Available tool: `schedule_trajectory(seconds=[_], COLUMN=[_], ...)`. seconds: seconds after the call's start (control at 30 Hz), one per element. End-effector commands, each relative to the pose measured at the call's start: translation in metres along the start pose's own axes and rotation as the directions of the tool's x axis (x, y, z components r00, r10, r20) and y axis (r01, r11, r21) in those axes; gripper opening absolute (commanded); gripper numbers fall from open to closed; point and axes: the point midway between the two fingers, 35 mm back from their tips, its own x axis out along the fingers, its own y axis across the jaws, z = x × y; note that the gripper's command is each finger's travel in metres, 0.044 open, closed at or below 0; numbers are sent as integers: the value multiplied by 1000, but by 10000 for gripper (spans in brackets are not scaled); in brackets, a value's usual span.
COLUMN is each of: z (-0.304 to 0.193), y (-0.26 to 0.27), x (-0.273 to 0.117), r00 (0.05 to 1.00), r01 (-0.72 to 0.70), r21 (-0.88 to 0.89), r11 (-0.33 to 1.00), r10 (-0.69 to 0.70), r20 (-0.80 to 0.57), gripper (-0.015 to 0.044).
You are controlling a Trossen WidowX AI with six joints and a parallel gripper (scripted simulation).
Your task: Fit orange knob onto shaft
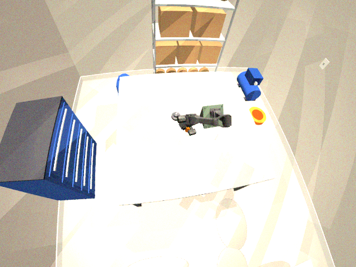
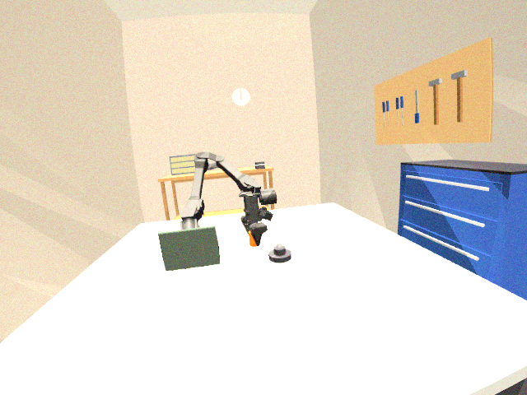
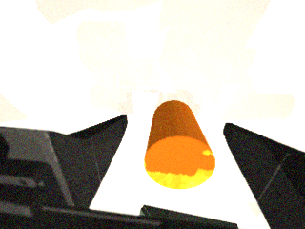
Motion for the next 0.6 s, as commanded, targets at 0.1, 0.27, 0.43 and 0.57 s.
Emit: schedule_trajectory(seconds=[0.1, 0.27, 0.43, 0.57], z=[-2, -2, -2, -1], y=[0, 0, 0, 0], x=[3, 3, 3, 0], r00=[1000, 1000, 1000, 1000], r01=[-5, -5, -5, -3], r21=[6, 6, 6, 6], r11=[1000, 1000, 1000, 1000], r10=[6, 6, 6, 3], r20=[-3, -3, -3, -3], gripper=[309, 177, 144, 59])
